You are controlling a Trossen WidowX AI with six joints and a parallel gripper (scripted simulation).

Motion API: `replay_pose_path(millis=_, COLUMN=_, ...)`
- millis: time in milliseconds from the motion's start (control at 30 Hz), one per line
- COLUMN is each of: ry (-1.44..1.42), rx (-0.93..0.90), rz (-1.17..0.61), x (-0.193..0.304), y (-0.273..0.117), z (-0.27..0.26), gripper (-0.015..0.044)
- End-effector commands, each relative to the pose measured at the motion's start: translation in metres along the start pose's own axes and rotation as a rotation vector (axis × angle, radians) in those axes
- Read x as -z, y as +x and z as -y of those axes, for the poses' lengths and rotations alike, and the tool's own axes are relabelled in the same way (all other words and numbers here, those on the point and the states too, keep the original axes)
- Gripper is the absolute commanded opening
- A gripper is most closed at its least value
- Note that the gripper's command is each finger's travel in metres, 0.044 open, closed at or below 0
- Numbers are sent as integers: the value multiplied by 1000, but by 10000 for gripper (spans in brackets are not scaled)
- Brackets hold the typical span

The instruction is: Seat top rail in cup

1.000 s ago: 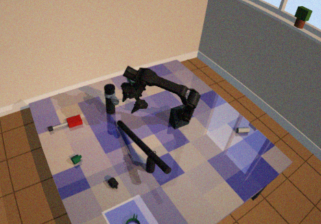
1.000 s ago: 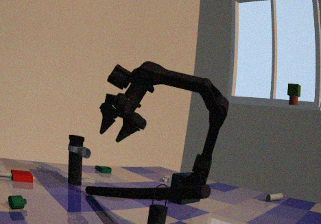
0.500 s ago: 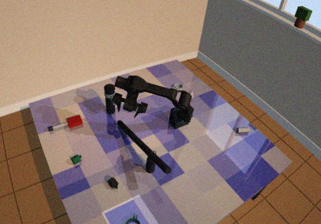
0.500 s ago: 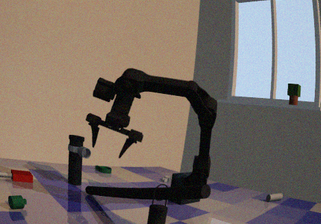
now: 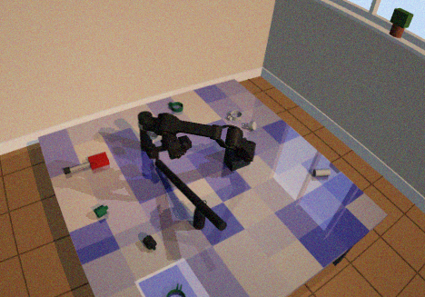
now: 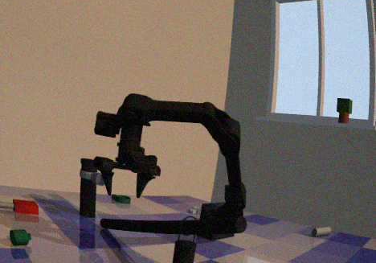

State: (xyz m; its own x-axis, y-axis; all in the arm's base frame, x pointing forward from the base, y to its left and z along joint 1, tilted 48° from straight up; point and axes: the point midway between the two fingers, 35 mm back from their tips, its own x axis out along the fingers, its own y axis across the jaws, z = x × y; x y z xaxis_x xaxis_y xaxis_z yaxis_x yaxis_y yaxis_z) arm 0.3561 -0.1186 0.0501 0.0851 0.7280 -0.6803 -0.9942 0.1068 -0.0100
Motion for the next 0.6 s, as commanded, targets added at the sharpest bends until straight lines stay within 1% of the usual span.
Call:
replay_pose_path(millis=0, ry=-71, rx=-26, rz=-2, x=0, y=5, z=1, gripper=440)
replay_pose_path(millis=167, ry=-71, rx=-26, rz=-2, x=0, y=7, z=1, gripper=440)
replay_pose_path(millis=367, ry=-71, rx=-26, rz=-1, x=0, y=39, z=0, gripper=440)
replay_pose_path(millis=567, ry=-71, rx=-26, rz=-1, x=0, y=43, z=0, gripper=440)
